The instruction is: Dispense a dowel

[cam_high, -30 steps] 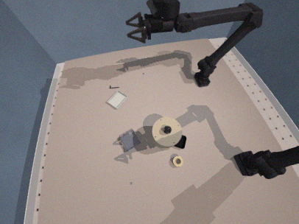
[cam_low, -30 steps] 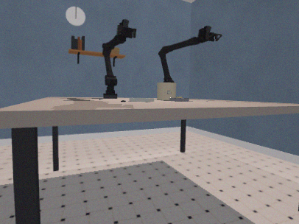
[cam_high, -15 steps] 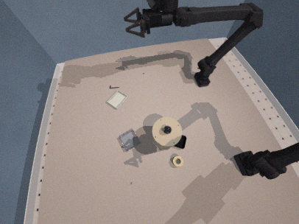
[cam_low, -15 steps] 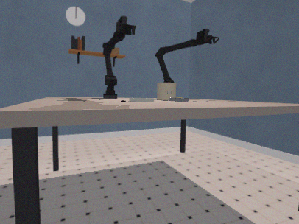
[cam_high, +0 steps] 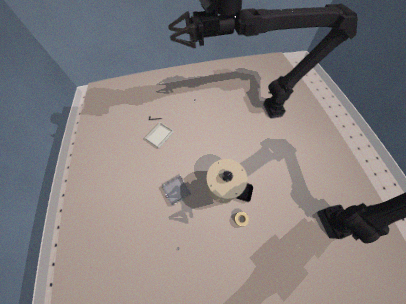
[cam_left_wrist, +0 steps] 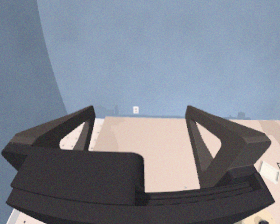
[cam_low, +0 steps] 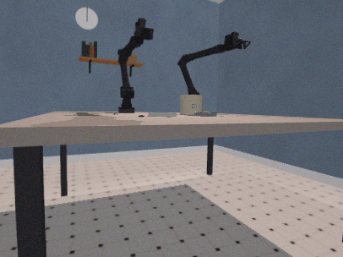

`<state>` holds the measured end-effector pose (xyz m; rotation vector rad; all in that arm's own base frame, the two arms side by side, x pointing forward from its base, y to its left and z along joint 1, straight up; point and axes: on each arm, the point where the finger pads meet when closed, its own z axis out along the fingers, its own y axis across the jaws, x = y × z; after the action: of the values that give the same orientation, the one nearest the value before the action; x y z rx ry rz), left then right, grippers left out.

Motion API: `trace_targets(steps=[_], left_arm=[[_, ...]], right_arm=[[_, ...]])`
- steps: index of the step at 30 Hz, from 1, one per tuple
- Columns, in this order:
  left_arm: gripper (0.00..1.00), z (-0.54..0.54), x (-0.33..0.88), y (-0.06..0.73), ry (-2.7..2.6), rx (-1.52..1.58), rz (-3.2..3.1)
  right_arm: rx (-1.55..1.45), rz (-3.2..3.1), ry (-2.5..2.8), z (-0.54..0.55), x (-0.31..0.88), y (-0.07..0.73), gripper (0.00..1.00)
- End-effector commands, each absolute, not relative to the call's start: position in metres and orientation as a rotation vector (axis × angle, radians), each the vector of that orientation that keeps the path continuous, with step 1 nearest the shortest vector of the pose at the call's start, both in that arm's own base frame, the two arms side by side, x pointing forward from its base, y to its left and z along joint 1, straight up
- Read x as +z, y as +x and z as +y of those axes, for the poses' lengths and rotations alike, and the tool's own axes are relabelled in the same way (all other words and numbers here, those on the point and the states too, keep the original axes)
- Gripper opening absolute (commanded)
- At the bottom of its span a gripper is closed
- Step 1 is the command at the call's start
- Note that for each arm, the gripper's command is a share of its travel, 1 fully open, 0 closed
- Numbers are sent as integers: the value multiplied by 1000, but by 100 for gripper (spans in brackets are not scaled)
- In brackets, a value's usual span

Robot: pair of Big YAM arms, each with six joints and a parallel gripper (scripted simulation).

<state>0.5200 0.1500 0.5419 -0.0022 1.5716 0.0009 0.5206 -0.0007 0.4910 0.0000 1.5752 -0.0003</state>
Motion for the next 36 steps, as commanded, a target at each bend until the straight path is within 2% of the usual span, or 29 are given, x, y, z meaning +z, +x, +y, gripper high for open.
trace_targets(steps=[1, 13, 24, 36], left_arm=[[100, 149, 586, 523, 35, 32, 1495], [100, 145, 586, 525, 40, 26, 1499], [100, 146, 586, 524, 39, 27, 1498], [100, 146, 586, 524, 39, 27, 1498]], right_arm=[[-6, 1525, 11, -6, 527, 525, 69], [-2, 1488, 10, -3, 535, 514, 69], [85, 1661, -30, 41, 499, 549, 69], [234, 2089, -169, 162, 404, 577, 69]])
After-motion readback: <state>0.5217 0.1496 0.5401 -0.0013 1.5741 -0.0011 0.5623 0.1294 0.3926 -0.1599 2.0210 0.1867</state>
